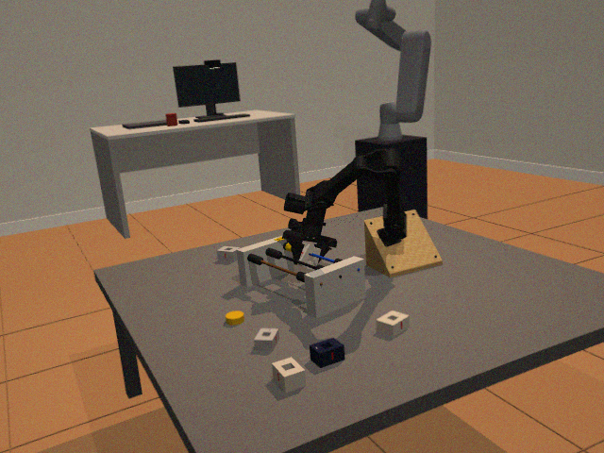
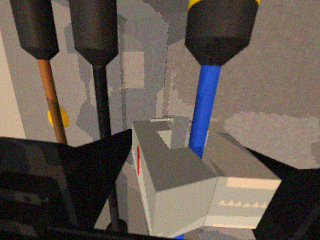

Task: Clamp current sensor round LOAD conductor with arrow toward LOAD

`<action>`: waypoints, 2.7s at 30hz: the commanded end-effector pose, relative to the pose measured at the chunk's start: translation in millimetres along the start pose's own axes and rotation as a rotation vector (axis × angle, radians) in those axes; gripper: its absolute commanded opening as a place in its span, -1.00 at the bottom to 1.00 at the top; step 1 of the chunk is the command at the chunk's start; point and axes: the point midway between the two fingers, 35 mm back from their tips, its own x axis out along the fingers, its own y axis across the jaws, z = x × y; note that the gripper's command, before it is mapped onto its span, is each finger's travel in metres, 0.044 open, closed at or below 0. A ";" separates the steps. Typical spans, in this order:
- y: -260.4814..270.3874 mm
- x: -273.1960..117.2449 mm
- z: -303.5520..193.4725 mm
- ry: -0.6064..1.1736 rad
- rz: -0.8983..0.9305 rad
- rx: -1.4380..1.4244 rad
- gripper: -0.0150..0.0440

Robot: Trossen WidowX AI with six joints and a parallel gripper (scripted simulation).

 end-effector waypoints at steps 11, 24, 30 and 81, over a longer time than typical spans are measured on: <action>0.5 -0.3 0.1 0.001 0.003 -0.001 -0.49; 0.5 -0.3 0.1 0.001 0.003 -0.001 -0.49; 0.5 -0.3 0.1 0.001 0.003 -0.001 -0.49; 2.1 -9.1 -0.4 0.003 -0.335 0.010 -0.49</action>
